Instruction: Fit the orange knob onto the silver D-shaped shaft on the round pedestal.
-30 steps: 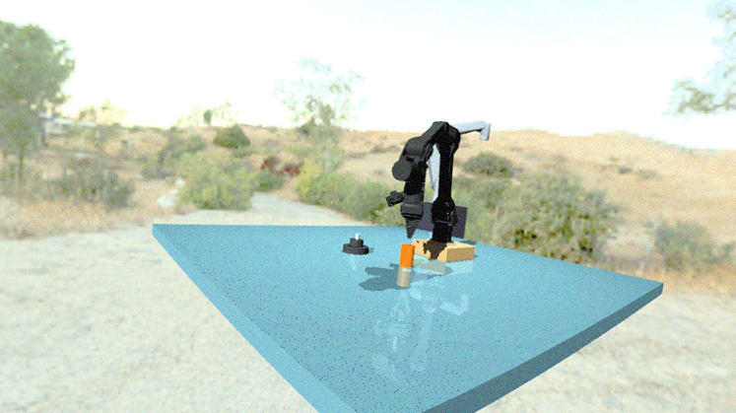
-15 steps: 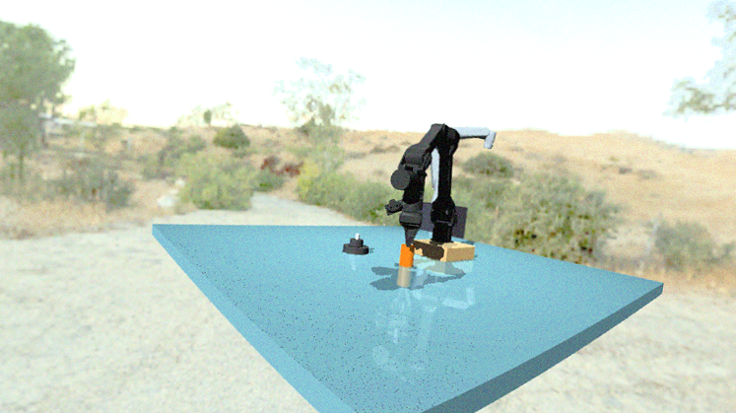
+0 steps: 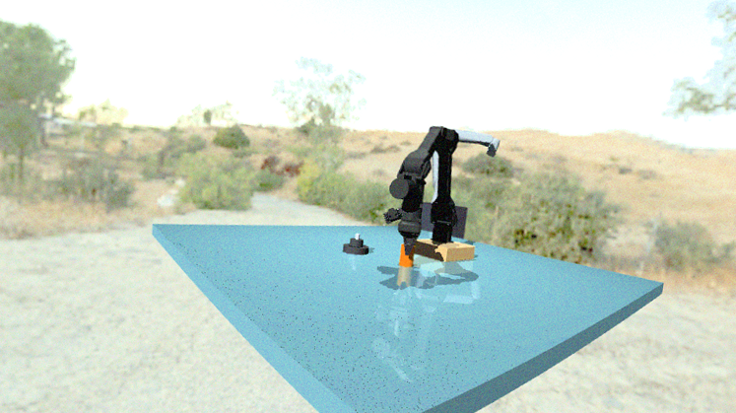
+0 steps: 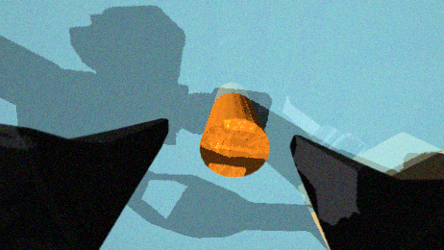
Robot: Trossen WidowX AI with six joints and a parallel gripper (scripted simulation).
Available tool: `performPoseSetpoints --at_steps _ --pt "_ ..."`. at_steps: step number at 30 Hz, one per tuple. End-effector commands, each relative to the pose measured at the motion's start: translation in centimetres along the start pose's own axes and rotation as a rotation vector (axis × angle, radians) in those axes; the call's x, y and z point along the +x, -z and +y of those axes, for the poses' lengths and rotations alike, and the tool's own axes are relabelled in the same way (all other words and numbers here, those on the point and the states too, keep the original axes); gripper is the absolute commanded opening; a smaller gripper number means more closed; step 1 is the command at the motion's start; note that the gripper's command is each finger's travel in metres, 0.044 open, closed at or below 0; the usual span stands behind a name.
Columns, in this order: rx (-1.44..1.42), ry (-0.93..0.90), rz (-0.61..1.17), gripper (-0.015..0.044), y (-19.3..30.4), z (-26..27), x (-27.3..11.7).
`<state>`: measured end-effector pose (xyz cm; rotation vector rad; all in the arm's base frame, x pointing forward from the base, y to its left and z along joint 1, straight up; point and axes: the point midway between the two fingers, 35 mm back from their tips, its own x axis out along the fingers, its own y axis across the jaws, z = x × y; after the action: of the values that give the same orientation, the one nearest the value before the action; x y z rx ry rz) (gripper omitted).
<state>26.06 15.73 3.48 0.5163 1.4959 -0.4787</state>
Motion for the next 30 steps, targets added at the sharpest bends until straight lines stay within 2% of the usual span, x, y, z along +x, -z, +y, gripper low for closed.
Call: performPoseSetpoints --at_steps 1,17,27,30 --pt "0.002 0.001 -0.004 0.0440 -0.1 0.0 0.7" --pt "0.002 0.001 -0.004 0.0440 0.0 -0.2 3.0" --pt "0.002 0.001 -0.004 0.0177 0.0 -0.2 3.0" --pt "0.002 0.001 -0.004 0.0158 0.0 -0.2 3.0"
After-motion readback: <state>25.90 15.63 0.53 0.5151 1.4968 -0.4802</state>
